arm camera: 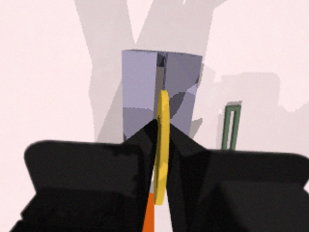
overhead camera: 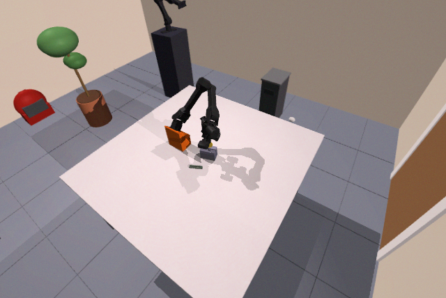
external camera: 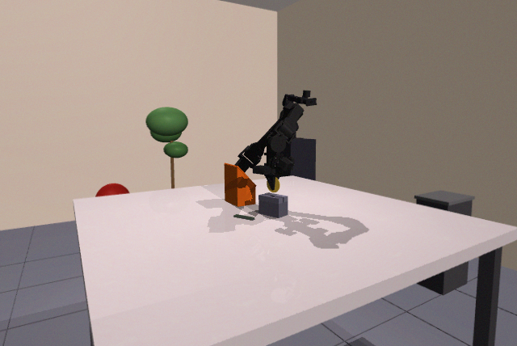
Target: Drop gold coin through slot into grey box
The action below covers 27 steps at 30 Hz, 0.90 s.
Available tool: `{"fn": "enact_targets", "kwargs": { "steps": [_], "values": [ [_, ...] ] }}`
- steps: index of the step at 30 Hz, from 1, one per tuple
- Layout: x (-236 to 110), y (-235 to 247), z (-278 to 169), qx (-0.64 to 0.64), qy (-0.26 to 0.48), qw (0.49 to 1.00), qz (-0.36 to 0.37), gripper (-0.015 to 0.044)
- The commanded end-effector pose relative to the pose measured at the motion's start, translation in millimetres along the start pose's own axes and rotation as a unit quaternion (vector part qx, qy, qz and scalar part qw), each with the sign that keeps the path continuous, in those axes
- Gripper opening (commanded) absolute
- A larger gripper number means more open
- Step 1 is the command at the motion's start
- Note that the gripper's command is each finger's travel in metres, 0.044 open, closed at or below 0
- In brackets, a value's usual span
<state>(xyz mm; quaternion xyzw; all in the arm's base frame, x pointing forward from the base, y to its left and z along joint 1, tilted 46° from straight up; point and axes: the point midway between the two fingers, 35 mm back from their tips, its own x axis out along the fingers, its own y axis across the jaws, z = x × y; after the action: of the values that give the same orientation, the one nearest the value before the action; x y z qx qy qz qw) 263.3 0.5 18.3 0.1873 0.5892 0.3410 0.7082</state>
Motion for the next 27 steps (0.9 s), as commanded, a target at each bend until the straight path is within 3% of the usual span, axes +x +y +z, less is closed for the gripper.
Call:
{"fn": "enact_targets", "kwargs": {
  "steps": [1,22,27],
  "values": [
    [3.1,1.3,-2.6,0.004,0.000,1.000,0.002,0.0000],
    [12.0,0.7,-1.9,0.004,0.000,1.000,0.003,0.0000],
    [9.3,0.1,-0.2,0.000,0.000,1.000,0.000,0.0131]
  ]
}}
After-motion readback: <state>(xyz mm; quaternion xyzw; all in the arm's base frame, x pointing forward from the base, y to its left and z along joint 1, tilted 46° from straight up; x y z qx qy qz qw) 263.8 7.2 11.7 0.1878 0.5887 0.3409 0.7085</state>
